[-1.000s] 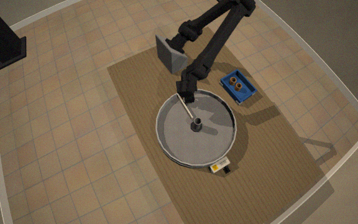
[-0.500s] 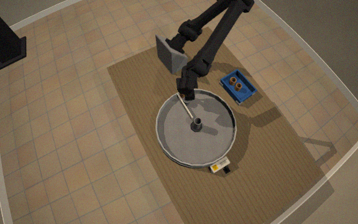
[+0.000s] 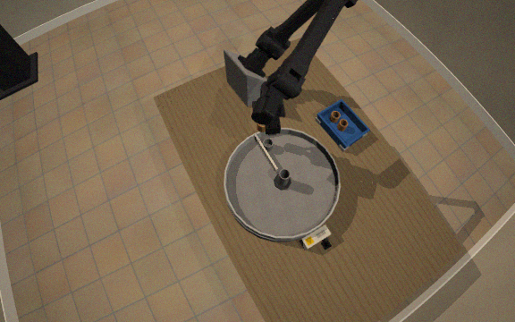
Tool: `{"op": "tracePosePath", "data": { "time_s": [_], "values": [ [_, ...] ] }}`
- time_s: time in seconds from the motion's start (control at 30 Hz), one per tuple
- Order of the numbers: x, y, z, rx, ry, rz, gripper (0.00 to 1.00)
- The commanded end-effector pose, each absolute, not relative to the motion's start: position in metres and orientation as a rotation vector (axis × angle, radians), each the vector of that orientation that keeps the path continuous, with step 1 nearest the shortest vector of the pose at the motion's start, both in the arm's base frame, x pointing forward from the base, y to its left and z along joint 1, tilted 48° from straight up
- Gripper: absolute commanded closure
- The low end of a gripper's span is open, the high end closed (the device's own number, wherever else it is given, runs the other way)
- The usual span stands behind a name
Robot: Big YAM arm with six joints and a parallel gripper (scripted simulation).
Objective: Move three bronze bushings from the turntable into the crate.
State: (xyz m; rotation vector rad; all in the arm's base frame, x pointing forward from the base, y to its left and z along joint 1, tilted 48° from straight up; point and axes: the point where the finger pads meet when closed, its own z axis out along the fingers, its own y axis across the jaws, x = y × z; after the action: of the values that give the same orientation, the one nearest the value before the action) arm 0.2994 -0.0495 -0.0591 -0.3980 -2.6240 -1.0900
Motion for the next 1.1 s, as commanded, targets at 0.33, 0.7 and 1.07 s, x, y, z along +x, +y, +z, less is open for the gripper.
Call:
{"op": "tracePosePath", "data": {
  "time_s": [0.33,0.7,1.07],
  "values": [
    [0.323,-0.084,-0.032,-0.362,-2.694,-1.093,1.0],
    [0.322,-0.075,-0.035,-0.338,-2.684,-1.089,1.0],
    [0.322,-0.075,-0.035,-0.338,-2.684,-1.089,1.0]
  ]
}}
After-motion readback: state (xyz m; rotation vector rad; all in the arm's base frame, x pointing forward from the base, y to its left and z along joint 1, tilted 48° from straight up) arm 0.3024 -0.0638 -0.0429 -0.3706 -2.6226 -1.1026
